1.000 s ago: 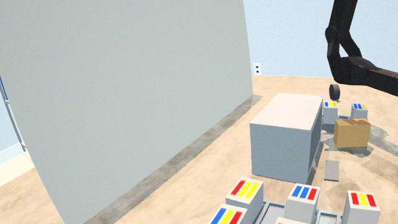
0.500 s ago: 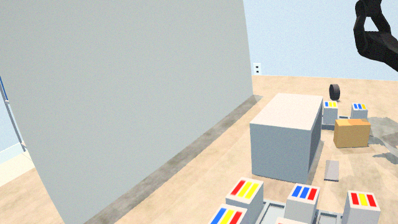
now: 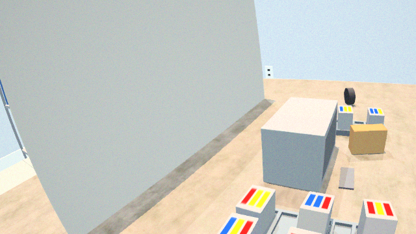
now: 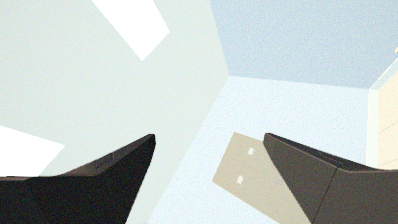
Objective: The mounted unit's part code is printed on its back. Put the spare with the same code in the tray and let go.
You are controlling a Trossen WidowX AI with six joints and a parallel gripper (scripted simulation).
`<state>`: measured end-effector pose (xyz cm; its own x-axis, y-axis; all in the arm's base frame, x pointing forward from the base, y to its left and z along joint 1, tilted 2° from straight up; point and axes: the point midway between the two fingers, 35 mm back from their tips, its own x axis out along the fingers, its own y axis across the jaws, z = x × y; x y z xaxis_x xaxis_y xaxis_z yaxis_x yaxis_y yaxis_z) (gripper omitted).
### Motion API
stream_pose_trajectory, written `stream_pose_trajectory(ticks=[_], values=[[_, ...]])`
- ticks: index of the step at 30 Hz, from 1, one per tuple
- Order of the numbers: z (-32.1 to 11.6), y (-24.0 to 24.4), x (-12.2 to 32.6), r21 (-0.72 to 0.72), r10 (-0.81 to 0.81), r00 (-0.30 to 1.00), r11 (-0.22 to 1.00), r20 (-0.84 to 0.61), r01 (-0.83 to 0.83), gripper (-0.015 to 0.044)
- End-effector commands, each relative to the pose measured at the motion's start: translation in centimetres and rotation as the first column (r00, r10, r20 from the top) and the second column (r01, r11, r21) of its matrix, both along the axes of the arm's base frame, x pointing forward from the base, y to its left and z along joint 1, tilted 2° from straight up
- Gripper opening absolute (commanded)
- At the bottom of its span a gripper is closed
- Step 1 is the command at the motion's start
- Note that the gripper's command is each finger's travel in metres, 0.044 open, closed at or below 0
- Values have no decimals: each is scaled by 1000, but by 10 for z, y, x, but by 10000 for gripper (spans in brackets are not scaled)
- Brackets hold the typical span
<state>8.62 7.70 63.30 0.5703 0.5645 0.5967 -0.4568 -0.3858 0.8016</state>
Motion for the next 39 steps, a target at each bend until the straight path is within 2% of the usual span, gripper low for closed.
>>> stream_pose_trajectory(ticks=[1,5,11,16,20,25,29,34,39], values=[[-14,49,10,-232,-132,987,961,95,151,440],[-37,90,33,-441,-218,961,855,172,273,440],[-92,136,95,-737,-292,923,560,252,378,440],[-148,146,156,-898,-314,912,265,263,351,440],[-195,135,204,-966,-324,918,39,228,254,440],[-257,101,254,-979,-348,929,-195,125,59,440],[-305,61,283,-936,-382,924,-326,0,-134,440],[-362,2,300,-828,-435,878,-405,-200,-389,440],[-411,-58,295,-663,-477,762,-401,-438,-632,440]])
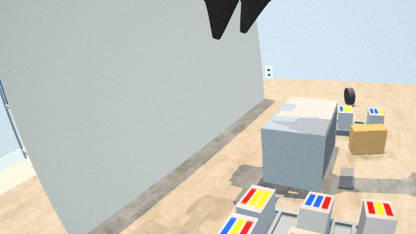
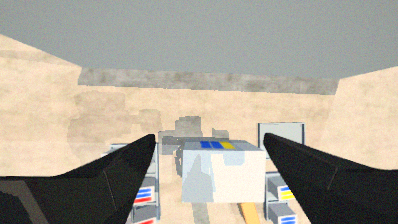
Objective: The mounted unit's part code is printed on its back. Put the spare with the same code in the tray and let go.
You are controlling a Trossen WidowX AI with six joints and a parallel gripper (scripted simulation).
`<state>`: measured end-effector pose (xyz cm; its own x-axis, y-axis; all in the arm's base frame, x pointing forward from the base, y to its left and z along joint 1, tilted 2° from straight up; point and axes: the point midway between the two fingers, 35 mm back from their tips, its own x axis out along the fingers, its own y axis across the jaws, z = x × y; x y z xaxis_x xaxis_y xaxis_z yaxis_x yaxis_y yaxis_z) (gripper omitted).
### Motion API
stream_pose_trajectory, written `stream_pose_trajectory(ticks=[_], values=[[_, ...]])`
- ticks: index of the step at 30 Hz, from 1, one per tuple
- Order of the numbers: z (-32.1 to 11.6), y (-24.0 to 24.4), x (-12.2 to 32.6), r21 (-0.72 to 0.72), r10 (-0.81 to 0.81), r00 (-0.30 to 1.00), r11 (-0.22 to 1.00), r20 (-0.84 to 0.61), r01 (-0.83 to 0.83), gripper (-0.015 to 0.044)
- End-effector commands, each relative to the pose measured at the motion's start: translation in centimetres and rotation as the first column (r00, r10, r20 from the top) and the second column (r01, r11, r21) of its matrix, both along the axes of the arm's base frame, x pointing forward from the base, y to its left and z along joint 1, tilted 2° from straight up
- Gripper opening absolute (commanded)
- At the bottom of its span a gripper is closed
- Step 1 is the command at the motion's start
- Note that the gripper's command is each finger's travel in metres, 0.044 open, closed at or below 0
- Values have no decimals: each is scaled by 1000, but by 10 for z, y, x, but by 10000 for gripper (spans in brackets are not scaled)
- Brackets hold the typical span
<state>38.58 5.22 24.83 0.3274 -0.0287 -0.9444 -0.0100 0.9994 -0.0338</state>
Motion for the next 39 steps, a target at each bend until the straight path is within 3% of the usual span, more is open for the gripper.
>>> stream_pose_trajectory(ticks=[1,21,25,31,35,39], values=[[-33,-42,-7,4,-30,976,1000,-214,31,440],[-38,-49,-9,8,-35,968,999,-249,38,440],[-41,-92,-30,12,-239,937,968,-255,250,440],[-56,-174,-102,18,-668,693,716,-271,698,440],[-71,-207,-159,17,-861,424,437,-281,899,440],[-90,-222,-217,13,-950,119,121,-288,993,440]])
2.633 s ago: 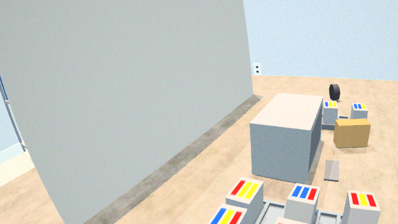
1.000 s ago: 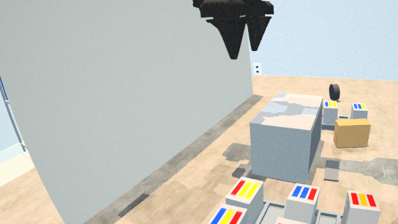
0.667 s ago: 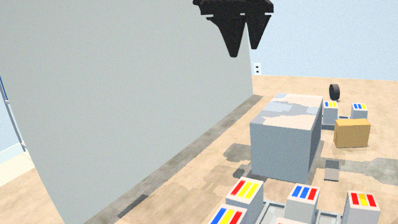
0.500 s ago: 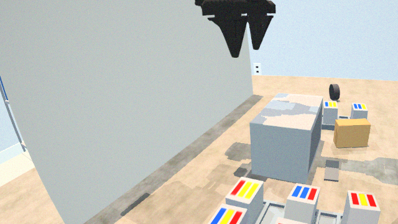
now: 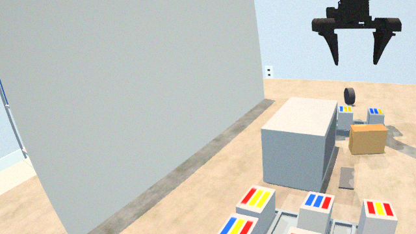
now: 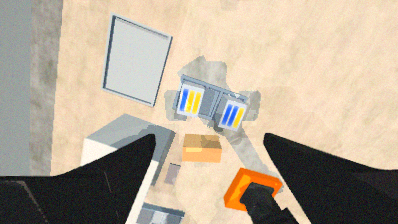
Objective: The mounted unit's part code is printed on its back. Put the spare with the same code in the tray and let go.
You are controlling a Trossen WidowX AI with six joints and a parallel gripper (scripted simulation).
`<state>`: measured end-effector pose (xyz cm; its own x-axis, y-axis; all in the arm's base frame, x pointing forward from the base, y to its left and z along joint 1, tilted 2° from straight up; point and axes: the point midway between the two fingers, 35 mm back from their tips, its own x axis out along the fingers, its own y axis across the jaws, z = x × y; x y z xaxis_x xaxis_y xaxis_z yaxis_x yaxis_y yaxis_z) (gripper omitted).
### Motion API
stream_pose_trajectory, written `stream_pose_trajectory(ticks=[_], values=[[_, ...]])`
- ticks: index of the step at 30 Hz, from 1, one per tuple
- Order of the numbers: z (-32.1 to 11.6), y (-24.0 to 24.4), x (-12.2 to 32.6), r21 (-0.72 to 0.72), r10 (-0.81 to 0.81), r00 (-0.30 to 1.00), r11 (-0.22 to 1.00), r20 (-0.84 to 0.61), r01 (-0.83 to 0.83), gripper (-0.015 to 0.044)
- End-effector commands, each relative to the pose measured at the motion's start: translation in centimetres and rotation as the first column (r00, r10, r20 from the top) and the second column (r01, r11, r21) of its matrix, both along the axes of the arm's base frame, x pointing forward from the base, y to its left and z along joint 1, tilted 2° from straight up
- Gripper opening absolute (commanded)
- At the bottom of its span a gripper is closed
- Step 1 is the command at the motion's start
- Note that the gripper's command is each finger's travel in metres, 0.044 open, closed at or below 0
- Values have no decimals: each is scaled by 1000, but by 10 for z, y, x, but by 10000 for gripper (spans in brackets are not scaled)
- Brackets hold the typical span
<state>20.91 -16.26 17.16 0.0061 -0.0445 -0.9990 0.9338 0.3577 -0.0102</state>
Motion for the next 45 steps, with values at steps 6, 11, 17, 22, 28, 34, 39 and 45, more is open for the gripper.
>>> stream_pose_trajectory(ticks=[6,11,17,22,28,34,39,45], values=[[-17,-9,-49,1,-279,960,960,-8,279,440],[-27,-8,-49,1,-279,960,960,-8,279,361],[-58,-5,-51,1,-279,960,960,-8,279,300],[-58,-5,-51,1,-279,960,960,-8,279,300],[-63,-6,-50,1,-279,960,960,-8,279,300],[-73,-7,-49,1,-279,960,960,-8,279,300],[-81,-8,-49,1,-279,960,960,-8,279,300],[-91,-8,-49,1,-279,960,960,-8,279,300]])
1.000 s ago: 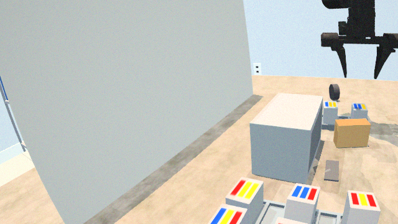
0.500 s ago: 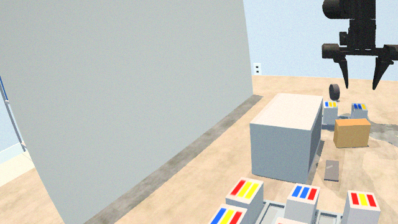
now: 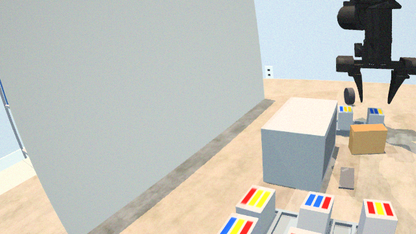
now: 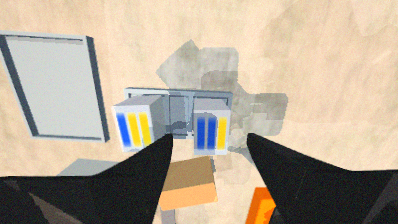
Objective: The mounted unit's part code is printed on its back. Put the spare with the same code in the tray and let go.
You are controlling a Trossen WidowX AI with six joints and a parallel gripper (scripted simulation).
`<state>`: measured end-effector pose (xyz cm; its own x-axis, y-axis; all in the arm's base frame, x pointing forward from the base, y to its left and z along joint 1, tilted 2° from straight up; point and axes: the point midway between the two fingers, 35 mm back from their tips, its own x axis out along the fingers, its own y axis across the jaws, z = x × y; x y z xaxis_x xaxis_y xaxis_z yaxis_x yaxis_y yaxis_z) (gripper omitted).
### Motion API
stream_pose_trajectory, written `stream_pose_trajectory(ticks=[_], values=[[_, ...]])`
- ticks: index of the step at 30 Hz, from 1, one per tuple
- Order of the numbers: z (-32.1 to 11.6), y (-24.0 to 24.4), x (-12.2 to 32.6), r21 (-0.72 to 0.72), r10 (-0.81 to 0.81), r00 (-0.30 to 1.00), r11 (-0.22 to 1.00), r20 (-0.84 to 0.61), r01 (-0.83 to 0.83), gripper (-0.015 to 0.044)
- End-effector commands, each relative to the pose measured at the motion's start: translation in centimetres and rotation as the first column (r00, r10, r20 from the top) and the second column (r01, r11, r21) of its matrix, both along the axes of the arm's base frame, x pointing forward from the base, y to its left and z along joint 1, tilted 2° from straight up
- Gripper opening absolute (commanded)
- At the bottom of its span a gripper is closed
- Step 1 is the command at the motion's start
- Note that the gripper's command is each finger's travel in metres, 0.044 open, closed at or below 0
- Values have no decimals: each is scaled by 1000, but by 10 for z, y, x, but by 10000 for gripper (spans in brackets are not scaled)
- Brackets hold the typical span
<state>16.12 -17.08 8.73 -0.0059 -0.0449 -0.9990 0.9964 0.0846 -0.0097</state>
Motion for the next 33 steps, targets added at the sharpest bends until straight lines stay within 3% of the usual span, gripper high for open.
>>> stream_pose_trajectory(ticks=[1,33], values=[[-8,0,-1,4,-1,1000,1000,-8,1,300],[-54,2,-4,4,-1,1000,1000,-9,1,300]])
